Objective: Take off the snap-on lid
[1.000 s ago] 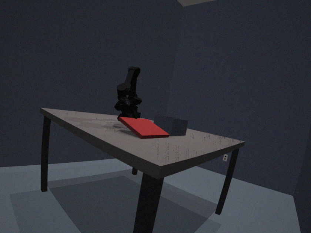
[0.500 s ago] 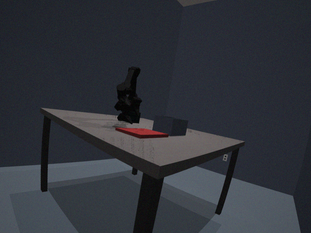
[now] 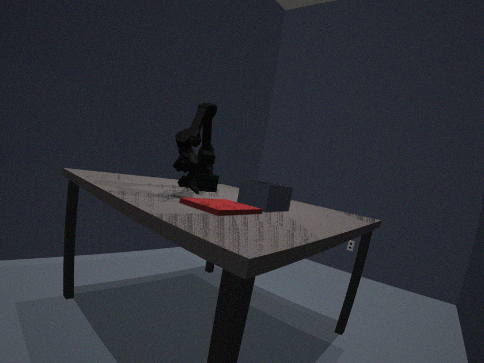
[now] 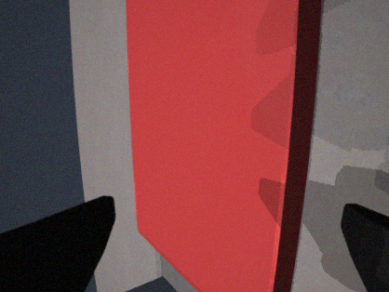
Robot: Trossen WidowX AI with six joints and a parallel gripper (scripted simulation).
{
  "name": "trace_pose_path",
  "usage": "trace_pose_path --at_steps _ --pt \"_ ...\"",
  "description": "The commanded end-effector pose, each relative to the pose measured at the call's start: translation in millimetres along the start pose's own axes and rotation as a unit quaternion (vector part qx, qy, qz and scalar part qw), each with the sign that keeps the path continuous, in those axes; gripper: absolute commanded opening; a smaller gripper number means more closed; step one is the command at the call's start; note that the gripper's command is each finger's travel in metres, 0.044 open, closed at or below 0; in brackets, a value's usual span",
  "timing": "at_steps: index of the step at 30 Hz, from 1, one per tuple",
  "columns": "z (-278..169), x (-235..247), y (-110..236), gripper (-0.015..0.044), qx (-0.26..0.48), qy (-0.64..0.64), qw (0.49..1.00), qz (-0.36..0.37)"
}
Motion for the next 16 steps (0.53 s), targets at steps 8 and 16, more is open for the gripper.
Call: trace_pose_path --at_steps 8,16 --pt "0 -17 17 0.0440 0.004 -0.001 1.000 -0.002" --pt "1 -27 29 0.0440 0.003 -0.001 1.000 -0.002"
Point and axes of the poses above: the point midway between the two fingers, 35 mm back from their tips, its own y axis back along the fingers, its own x axis across the jaws, z = x × y, the point moved 6 cm from there along y, back along the fingers, and after that the axes turned 5 degrees about -y, right-handed, at the moved point
